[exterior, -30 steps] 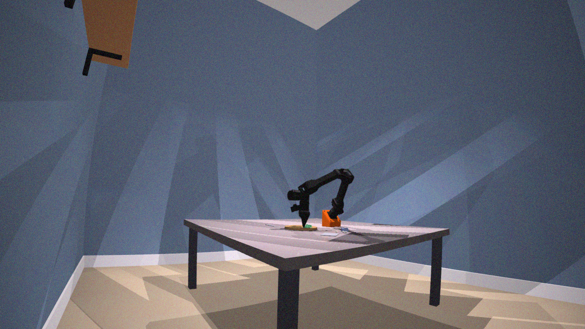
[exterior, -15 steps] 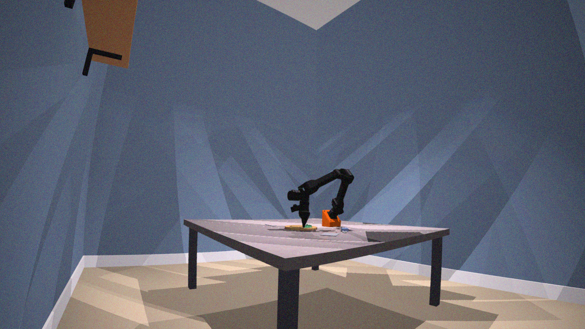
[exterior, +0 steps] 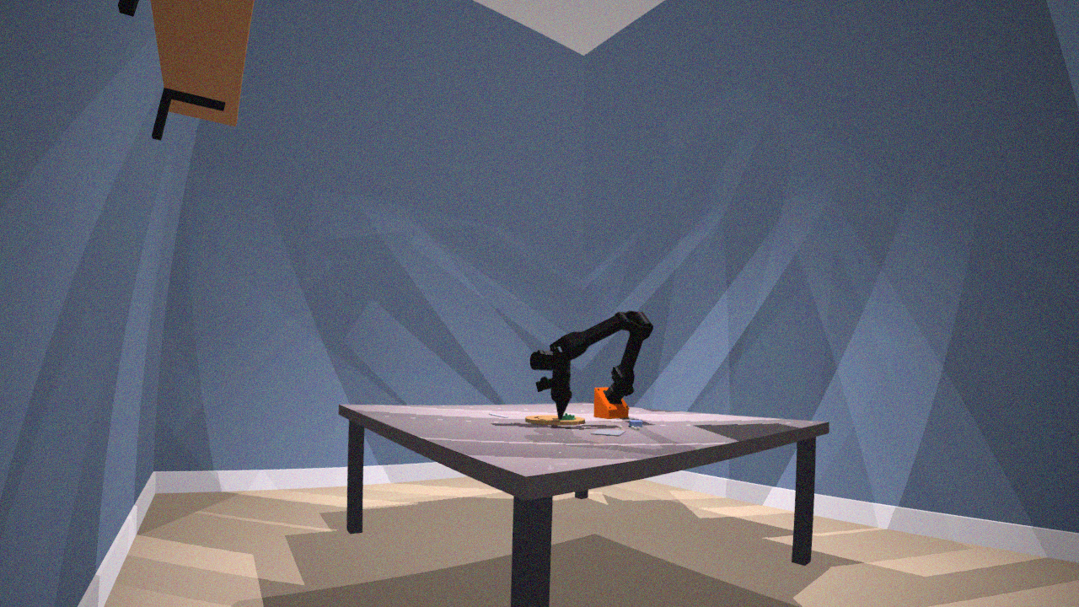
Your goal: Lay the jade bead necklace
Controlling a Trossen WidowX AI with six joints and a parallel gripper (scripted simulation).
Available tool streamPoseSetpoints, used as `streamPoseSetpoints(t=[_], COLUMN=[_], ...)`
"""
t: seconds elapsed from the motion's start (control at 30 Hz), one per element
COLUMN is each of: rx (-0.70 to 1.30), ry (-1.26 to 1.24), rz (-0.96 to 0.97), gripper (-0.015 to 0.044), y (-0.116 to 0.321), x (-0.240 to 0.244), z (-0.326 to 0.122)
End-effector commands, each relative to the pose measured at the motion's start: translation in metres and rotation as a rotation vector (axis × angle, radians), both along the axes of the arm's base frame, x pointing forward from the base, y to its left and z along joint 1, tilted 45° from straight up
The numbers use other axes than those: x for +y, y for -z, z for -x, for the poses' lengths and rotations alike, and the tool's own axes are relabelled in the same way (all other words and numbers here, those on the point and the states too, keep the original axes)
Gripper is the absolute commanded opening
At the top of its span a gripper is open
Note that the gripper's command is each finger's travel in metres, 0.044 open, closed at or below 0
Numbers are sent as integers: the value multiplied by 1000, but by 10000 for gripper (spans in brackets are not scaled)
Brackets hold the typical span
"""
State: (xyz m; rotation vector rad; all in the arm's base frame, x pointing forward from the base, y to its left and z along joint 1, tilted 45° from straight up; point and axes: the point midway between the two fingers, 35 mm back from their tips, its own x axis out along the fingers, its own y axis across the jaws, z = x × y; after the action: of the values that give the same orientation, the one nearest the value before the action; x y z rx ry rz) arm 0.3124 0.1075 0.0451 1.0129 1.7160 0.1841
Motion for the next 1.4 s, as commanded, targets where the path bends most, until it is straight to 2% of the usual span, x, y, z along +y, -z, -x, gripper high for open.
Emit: streamPoseSetpoints(t=[0.0, 1.37], rx=[-1, 8], ry=[-1, 3], rz=[0, -3], gripper=[0, 0], y=[0, 1], x=[0, 3], z=[0, -3])
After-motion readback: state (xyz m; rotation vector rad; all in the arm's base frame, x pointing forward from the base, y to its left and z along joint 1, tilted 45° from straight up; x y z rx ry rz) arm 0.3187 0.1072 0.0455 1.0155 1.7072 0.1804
